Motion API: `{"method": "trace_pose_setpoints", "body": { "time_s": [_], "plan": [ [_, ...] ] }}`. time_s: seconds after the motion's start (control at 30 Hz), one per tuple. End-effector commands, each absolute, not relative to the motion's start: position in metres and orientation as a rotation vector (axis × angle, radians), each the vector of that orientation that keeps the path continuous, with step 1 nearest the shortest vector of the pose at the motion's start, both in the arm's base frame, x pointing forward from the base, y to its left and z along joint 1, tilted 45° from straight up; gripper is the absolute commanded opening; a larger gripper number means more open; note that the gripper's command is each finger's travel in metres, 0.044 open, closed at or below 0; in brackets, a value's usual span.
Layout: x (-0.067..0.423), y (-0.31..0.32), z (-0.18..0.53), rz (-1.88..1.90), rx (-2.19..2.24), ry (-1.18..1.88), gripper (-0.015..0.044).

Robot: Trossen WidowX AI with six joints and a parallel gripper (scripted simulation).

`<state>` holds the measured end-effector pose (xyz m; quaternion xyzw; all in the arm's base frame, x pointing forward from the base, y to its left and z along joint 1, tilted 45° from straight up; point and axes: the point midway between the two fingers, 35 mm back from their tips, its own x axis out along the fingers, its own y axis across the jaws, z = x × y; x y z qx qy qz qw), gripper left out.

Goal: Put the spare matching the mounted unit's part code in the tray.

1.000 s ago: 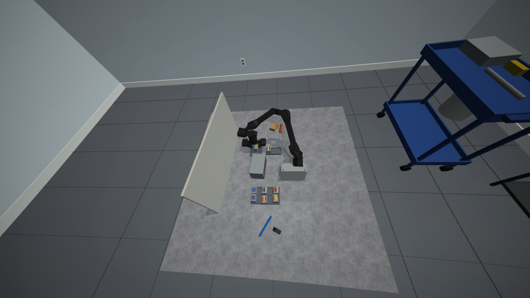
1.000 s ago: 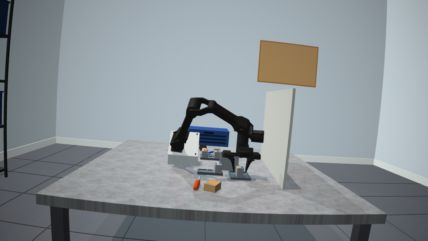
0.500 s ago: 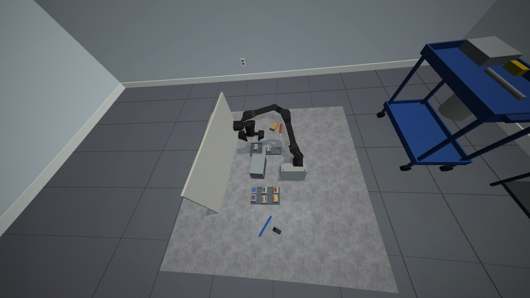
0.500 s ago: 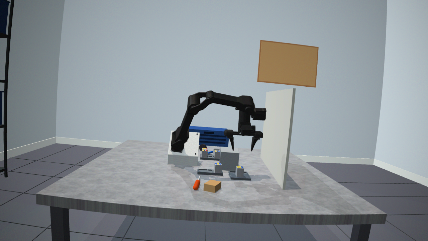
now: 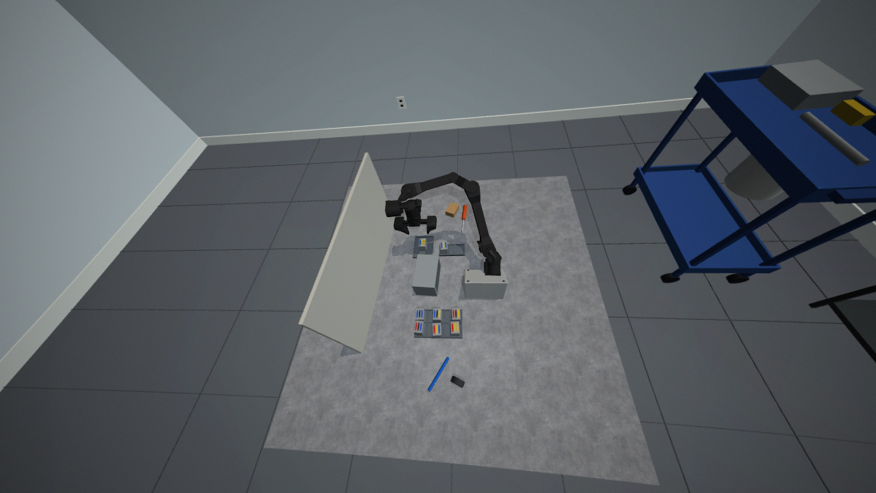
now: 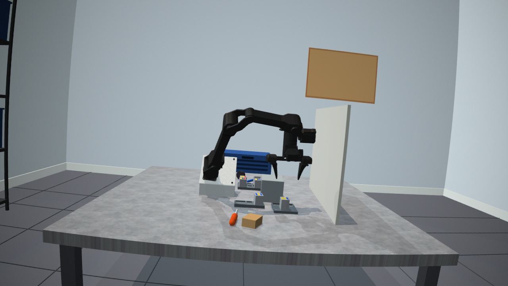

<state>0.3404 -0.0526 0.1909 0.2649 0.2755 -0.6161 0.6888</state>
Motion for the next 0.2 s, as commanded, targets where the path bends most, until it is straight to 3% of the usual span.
{"method": "trace_pose_setpoints", "body": {
  "time_s": [0.0,0.17],
  "plan": [
    [0.3408,-0.0523,0.1909,-1.375,0.591,0.618,0.044],
    [0.3408,-0.0523,0.1909,-1.375,0.591,0.618,0.044]
  ]
}}
